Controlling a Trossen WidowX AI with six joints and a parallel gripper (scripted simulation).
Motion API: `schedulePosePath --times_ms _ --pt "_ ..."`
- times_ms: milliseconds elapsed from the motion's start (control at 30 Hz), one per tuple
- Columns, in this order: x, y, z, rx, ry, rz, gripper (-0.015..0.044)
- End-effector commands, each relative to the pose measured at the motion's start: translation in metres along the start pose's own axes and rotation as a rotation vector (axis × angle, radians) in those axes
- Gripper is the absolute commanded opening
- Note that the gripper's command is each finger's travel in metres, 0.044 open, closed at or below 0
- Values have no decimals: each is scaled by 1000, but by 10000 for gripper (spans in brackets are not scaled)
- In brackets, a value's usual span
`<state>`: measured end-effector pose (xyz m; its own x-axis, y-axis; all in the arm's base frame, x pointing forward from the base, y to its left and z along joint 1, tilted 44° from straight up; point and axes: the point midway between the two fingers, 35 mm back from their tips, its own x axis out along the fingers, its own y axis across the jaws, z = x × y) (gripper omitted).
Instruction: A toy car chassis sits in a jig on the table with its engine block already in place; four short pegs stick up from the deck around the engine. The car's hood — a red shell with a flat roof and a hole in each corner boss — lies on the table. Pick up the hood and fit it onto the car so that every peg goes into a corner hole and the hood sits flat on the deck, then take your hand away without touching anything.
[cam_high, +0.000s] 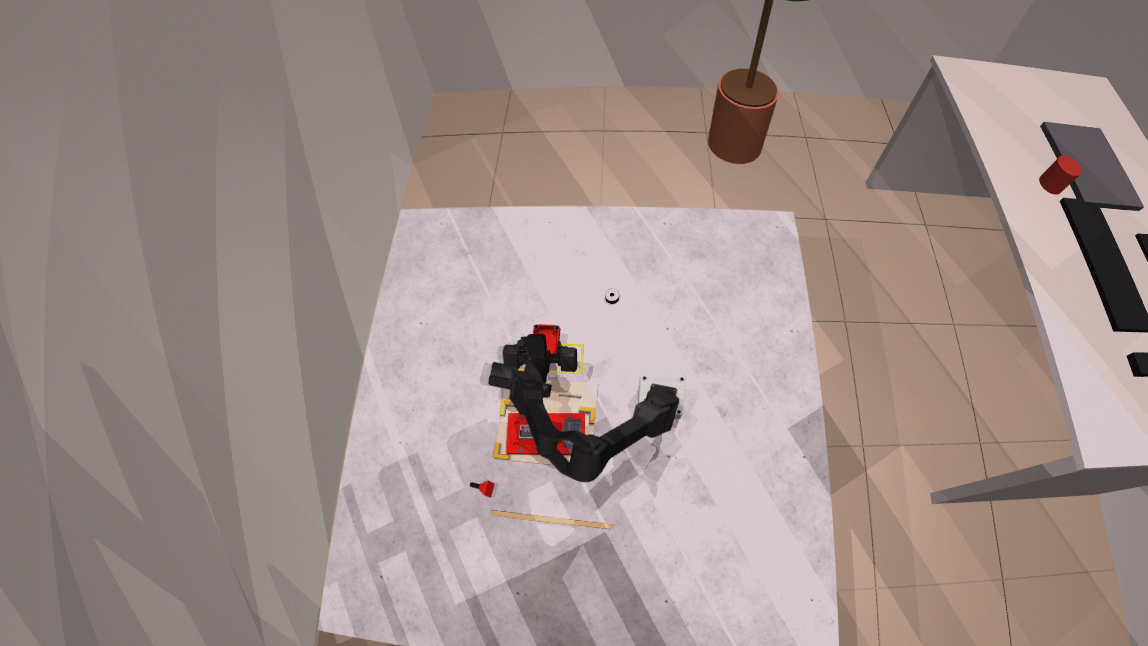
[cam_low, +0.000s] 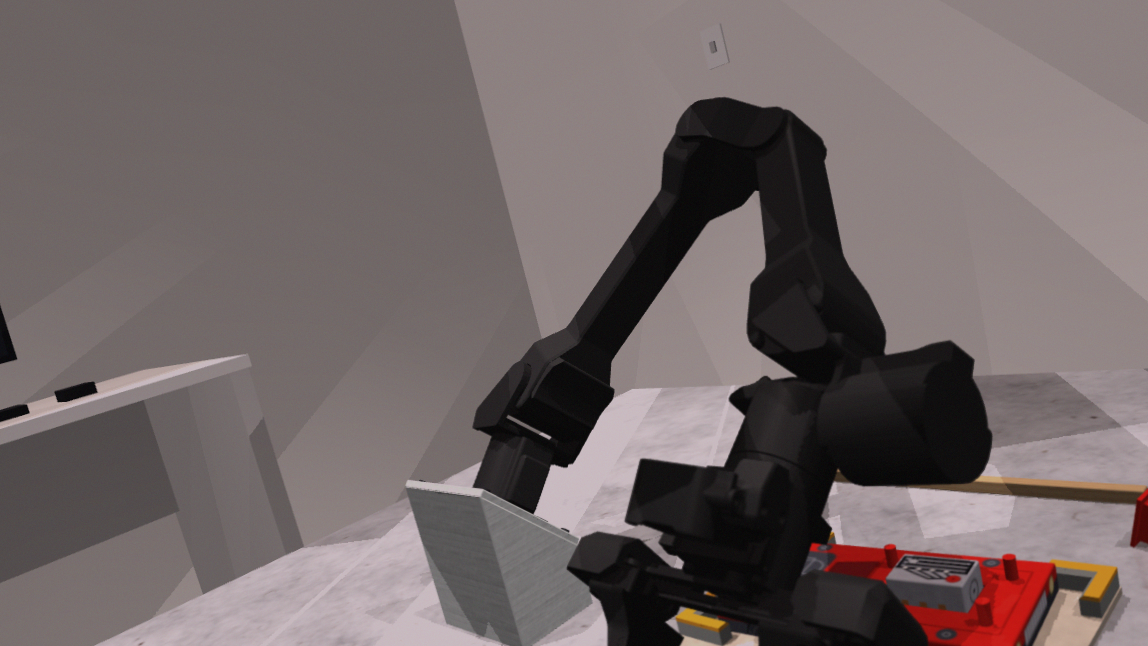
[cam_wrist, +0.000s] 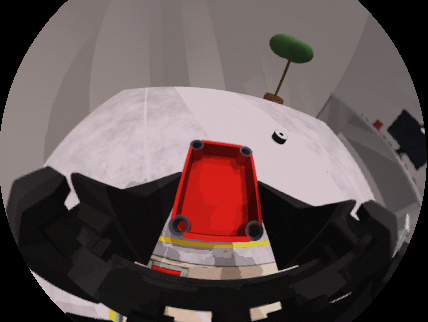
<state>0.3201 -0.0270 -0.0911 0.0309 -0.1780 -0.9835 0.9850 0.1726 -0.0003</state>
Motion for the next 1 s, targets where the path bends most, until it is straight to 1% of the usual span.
schedulePosePath --times_ms 0,100,367,967 --pt "-14 3 16 4 -3 15 0" --pt "-19 2 23 4 -3 15 0" --pt "-17 1 22 -31 -4 15 0" --pt "-16 0 21 -446 -7 14 0"
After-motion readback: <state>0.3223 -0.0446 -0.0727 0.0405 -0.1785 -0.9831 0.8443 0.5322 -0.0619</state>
